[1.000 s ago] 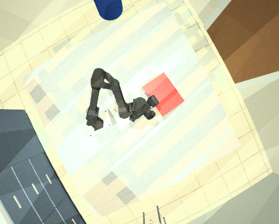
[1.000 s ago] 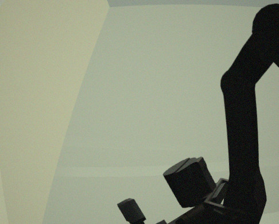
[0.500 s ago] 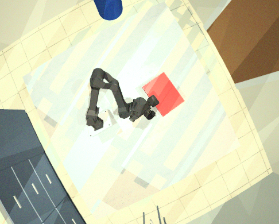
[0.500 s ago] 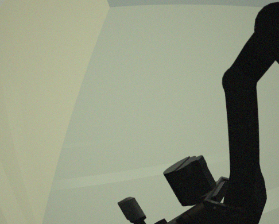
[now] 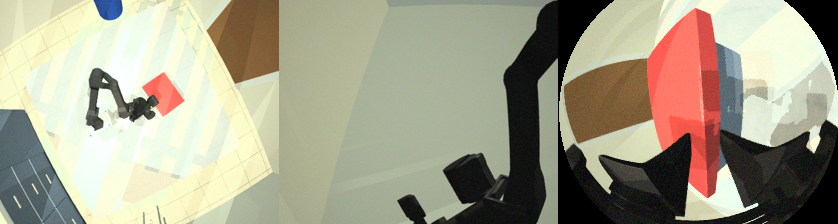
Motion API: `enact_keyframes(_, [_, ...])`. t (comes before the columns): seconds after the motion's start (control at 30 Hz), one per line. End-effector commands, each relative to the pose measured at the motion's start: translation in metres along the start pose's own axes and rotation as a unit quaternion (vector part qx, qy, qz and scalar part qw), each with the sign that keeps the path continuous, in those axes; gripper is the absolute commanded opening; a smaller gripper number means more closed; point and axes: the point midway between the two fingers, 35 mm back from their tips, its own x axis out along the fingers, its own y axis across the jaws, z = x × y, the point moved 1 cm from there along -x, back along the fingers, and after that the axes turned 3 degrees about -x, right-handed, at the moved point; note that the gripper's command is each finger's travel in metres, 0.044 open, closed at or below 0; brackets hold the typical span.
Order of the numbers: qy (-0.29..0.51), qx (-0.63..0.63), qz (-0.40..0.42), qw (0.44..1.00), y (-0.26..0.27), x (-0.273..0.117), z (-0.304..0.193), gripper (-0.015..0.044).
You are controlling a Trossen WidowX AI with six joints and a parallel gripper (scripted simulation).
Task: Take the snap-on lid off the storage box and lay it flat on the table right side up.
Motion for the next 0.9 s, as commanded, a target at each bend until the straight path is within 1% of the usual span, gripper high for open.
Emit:
enact_keyframes(0.0, [0.000,-0.003,0.004,1.000,0.0035,-0.0029,0.0003,0.0000])
enact_keyframes(0.87, [-0.001,-0.001,0.002,1.000,0.0052,-0.0036,0.0004,0.0000])
